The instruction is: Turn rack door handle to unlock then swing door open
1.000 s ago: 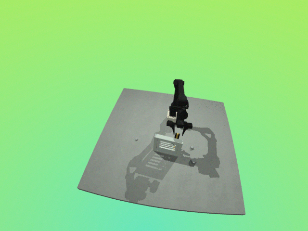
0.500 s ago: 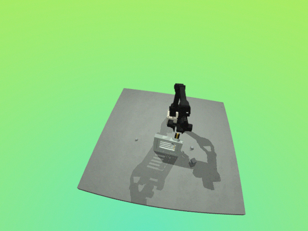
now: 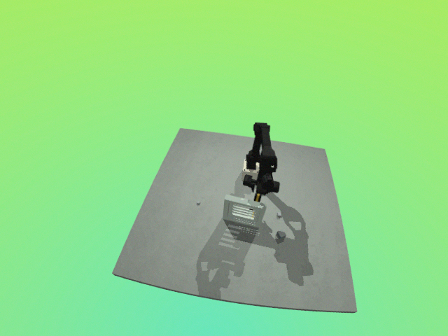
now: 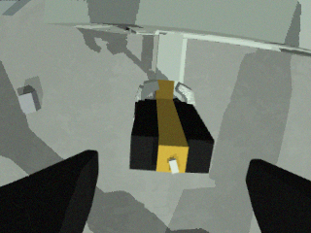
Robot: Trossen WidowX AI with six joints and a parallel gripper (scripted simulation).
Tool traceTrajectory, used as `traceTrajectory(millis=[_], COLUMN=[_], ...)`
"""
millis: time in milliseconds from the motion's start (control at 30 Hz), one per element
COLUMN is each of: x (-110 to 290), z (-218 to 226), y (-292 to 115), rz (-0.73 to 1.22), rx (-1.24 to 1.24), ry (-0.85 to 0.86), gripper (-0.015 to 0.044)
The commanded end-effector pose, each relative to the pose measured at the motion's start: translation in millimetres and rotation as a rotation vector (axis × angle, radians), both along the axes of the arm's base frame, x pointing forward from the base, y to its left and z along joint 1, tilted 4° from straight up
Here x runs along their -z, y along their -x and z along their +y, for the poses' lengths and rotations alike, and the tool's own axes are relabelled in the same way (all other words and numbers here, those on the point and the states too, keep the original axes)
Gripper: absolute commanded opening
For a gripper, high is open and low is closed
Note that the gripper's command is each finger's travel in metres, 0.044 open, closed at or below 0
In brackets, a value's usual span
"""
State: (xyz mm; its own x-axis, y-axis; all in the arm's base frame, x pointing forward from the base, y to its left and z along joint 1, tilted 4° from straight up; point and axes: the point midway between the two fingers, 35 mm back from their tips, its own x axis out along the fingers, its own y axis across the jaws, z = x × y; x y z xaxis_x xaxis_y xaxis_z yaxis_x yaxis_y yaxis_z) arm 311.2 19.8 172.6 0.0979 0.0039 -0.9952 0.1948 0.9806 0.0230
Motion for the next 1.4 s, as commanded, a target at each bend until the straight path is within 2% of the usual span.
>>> traceTrajectory(millis=[0, 1133, 1367], x=[9, 62, 62], z=[1, 1, 1], y=[0, -3, -3], rz=[0.009, 0.01, 0.01], rx=[0.005, 0.005, 0.005], ry=[-0.005, -0.005, -0.005], gripper=[0.0293, 0.0293, 0.0109])
